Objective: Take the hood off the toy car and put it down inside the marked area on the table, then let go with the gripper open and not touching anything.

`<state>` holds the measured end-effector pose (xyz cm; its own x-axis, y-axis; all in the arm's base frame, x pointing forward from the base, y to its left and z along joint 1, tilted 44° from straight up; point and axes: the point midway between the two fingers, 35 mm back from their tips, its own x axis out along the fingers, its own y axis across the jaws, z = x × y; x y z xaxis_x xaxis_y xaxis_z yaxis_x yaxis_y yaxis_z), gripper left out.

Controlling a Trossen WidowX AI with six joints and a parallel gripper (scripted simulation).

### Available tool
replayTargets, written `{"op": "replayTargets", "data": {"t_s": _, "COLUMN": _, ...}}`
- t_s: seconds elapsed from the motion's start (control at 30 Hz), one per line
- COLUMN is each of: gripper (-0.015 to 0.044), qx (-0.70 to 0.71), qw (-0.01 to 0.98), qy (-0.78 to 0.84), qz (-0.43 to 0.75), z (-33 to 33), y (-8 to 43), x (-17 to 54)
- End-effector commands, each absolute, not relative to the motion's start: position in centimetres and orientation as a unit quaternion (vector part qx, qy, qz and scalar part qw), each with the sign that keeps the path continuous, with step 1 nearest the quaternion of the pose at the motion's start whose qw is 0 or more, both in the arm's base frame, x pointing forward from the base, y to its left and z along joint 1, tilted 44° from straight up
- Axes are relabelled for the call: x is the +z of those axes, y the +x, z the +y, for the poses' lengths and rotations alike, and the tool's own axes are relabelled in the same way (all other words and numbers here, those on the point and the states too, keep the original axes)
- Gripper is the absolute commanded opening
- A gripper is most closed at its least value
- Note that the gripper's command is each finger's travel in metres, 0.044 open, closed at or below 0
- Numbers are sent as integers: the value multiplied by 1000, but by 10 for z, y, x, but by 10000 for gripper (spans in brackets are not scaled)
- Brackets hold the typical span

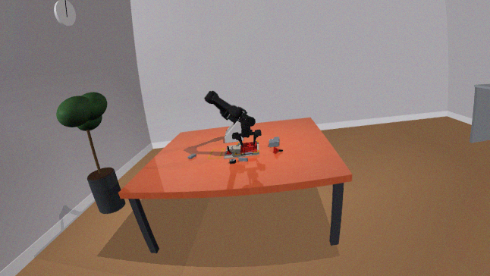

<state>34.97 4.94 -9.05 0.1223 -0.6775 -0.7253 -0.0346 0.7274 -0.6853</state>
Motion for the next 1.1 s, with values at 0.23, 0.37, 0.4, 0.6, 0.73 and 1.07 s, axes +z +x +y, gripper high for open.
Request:
{"op": "replayTargets", "data": {"t_s": 0.23, "gripper": 0, "qx": -232, "qw": 694, "qy": -284, "qz": 619, "z": 56, "y": 350, "x": -85}}
{"op": "replayTargets", "data": {"t_s": 0.37, "gripper": 0, "qx": -232, "qw": 694, "qy": -284, "qz": 619, "z": 57, "y": 350, "x": -83}}
{"op": "replayTargets", "data": {"t_s": 0.4, "gripper": 0, "qx": -232, "qw": 694, "qy": -284, "qz": 619, "z": 58, "y": 350, "x": -83}}
{"op": "replayTargets", "data": {"t_s": 0.6, "gripper": 0, "qx": -232, "qw": 694, "qy": -284, "qz": 620, "z": 60, "y": 349, "x": -80}}
{"op": "replayTargets", "data": {"t_s": 0.73, "gripper": 0, "qx": -232, "qw": 694, "qy": -284, "qz": 620, "z": 62, "y": 349, "x": -78}}
{"op": "replayTargets", "data": {"t_s": 1.07, "gripper": 0, "qx": -232, "qw": 694, "qy": -285, "qz": 620, "z": 67, "y": 348, "x": -73}}
